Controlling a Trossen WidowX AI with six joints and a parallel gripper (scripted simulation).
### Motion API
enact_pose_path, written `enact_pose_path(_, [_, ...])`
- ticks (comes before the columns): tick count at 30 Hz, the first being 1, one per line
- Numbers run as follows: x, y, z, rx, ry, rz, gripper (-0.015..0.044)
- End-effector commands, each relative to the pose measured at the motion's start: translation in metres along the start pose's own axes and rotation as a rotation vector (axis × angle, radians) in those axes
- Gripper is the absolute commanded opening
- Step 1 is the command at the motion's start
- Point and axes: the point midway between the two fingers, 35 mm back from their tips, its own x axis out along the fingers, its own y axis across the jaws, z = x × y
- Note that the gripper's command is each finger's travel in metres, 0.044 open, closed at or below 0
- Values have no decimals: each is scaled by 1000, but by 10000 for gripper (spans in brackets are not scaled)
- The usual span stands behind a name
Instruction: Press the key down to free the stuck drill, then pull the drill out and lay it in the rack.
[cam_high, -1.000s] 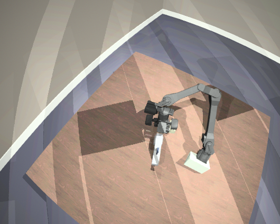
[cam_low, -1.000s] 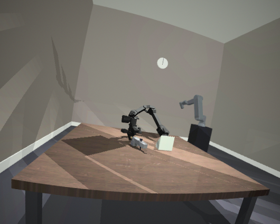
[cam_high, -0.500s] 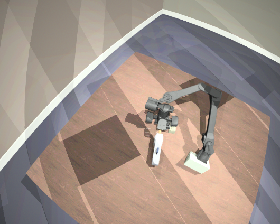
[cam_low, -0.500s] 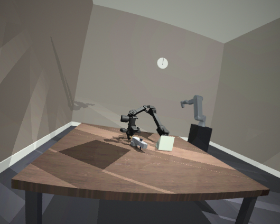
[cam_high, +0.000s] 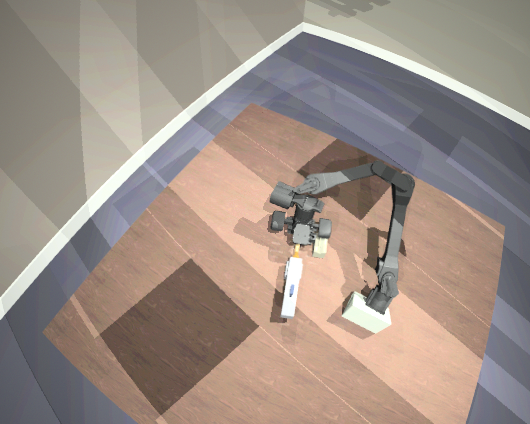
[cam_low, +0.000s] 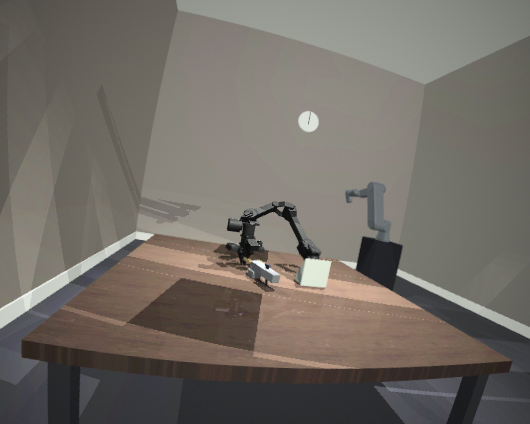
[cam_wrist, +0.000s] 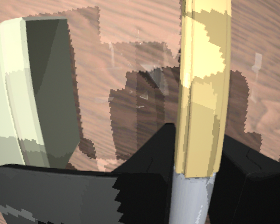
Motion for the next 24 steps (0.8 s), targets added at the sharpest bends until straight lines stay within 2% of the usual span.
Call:
enact_pose_path(1, [-1, 0, -7, -2, 5, 0, 0])
enact_pose_path(11, [-1, 0, -22, -2, 6, 0, 0])
enact_pose_path(24, [-9, 0, -18, -2, 5, 0, 0])
